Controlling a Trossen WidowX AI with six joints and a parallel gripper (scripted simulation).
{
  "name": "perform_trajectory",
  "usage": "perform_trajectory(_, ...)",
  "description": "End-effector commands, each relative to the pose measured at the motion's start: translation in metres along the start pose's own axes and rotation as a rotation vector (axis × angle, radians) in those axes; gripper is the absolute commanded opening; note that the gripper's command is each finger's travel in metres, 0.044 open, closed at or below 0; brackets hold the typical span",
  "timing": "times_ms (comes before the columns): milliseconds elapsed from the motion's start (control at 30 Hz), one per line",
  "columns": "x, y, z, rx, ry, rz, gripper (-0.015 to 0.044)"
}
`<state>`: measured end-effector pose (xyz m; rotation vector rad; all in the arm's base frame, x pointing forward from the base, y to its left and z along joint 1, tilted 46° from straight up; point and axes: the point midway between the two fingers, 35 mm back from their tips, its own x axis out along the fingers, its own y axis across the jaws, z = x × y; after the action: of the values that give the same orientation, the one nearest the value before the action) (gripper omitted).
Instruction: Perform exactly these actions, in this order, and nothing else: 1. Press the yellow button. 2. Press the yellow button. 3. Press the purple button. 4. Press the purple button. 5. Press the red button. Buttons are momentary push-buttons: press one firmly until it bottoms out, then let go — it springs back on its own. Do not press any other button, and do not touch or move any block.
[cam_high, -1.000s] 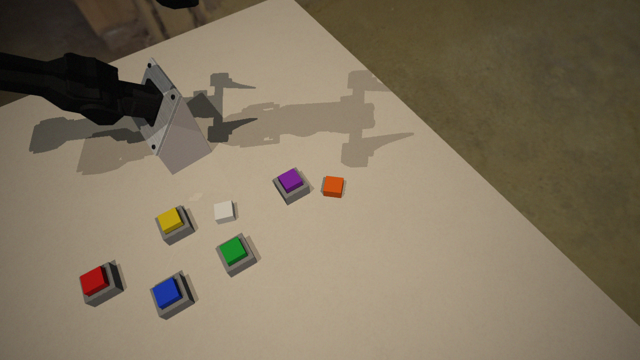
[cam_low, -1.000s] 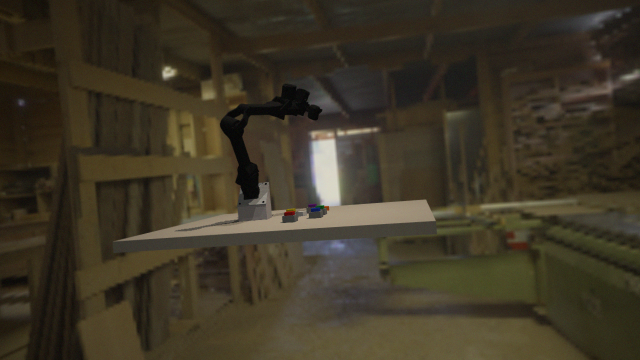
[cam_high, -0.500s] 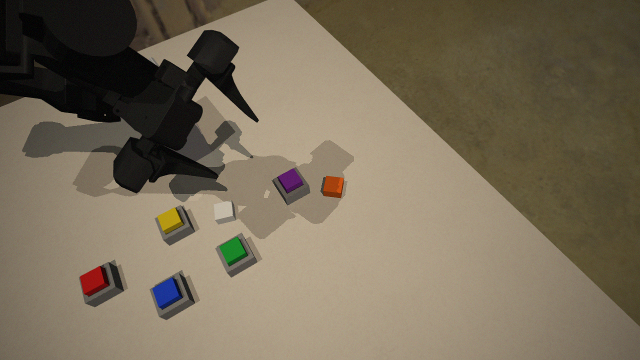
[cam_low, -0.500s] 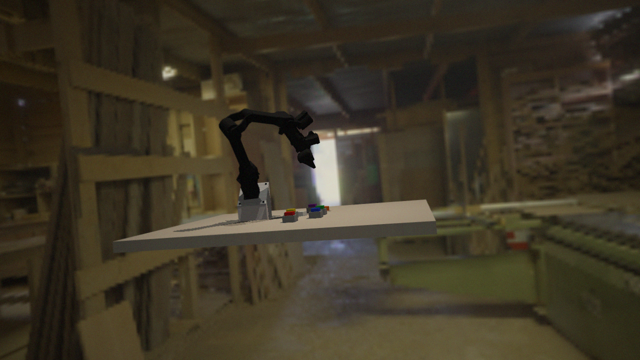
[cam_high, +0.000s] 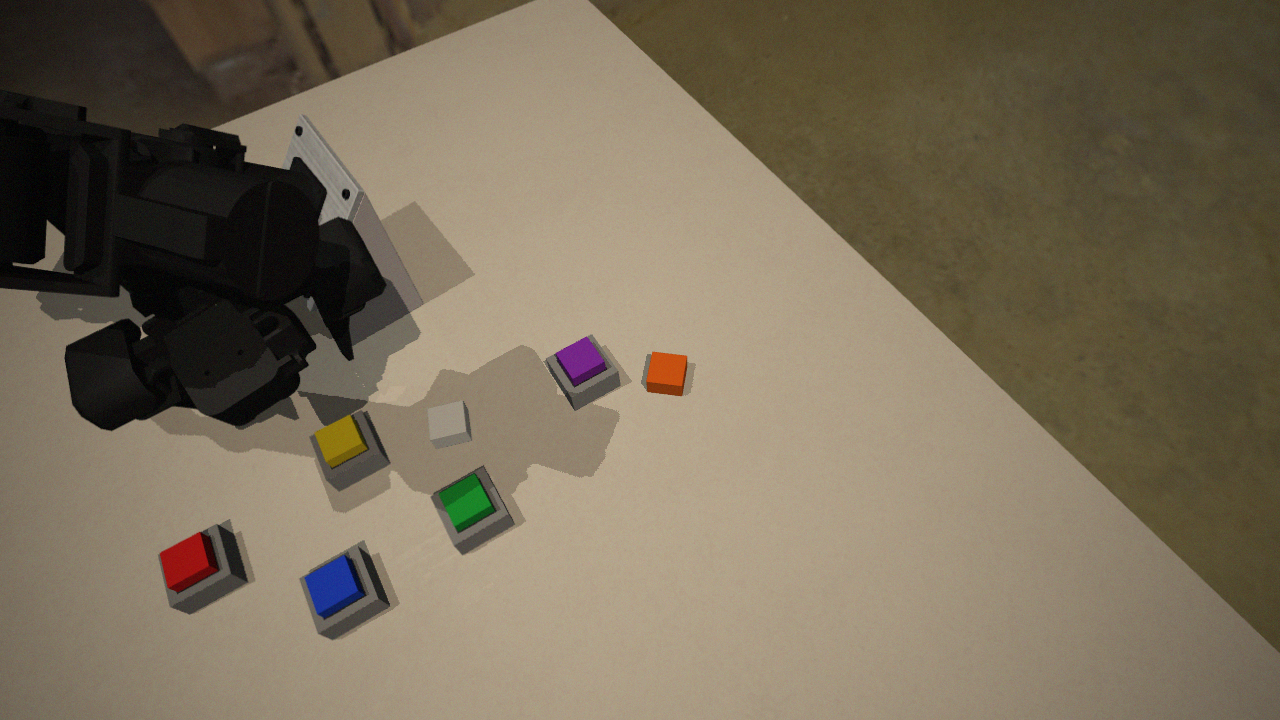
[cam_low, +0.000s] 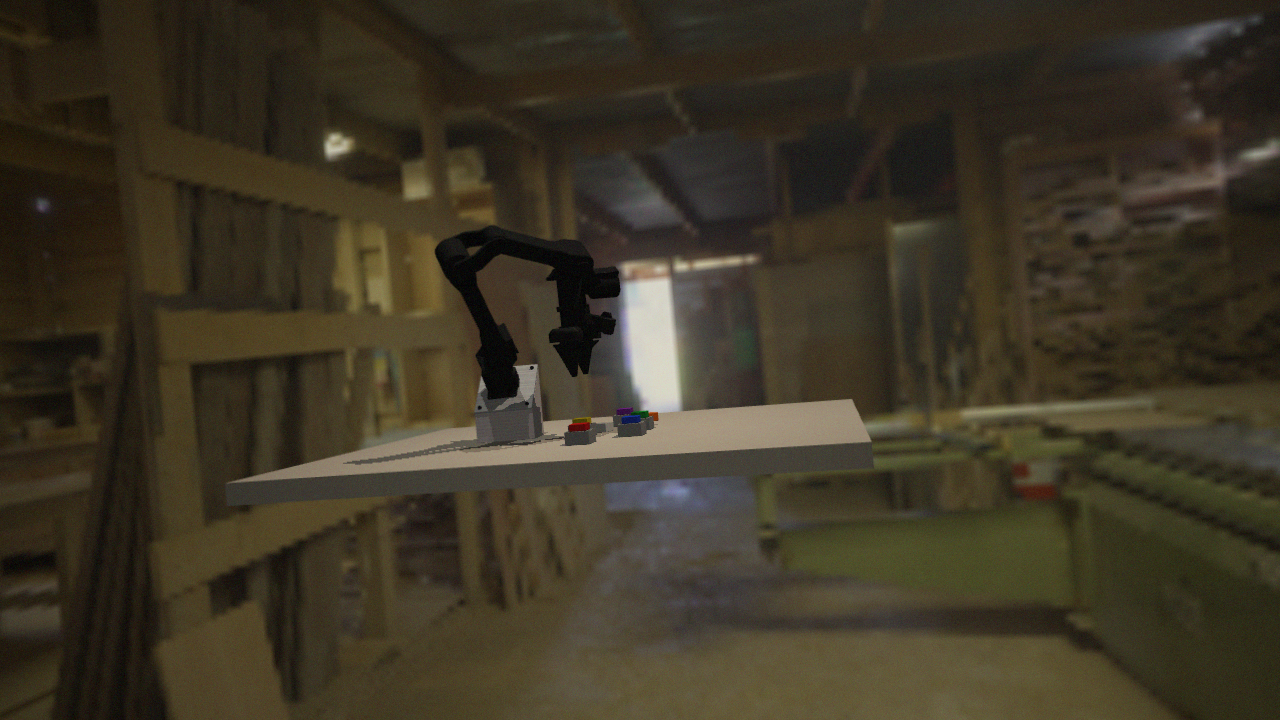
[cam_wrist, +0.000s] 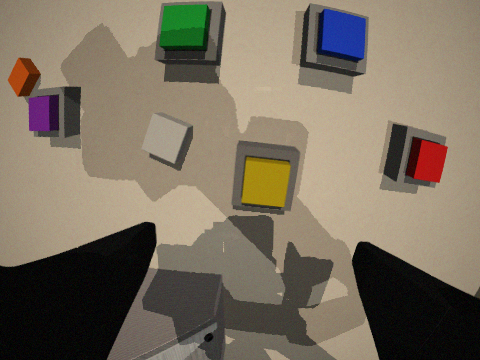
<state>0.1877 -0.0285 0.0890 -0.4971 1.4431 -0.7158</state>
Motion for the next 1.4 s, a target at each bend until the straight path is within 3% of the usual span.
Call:
perform_trajectory(0,0.002,-0.005,-0.004,0.003,0.011,-0.025,0.04)
perform_trajectory(233,0.061,-0.007,-0.004,0.004,0.01,-0.026,0.0216)
perform_trajectory(500,0.063,-0.008,-0.004,0.004,0.01,-0.027,0.002)
perform_trajectory(1367,0.087,-0.008,-0.004,0.004,0.01,-0.026,0.002)
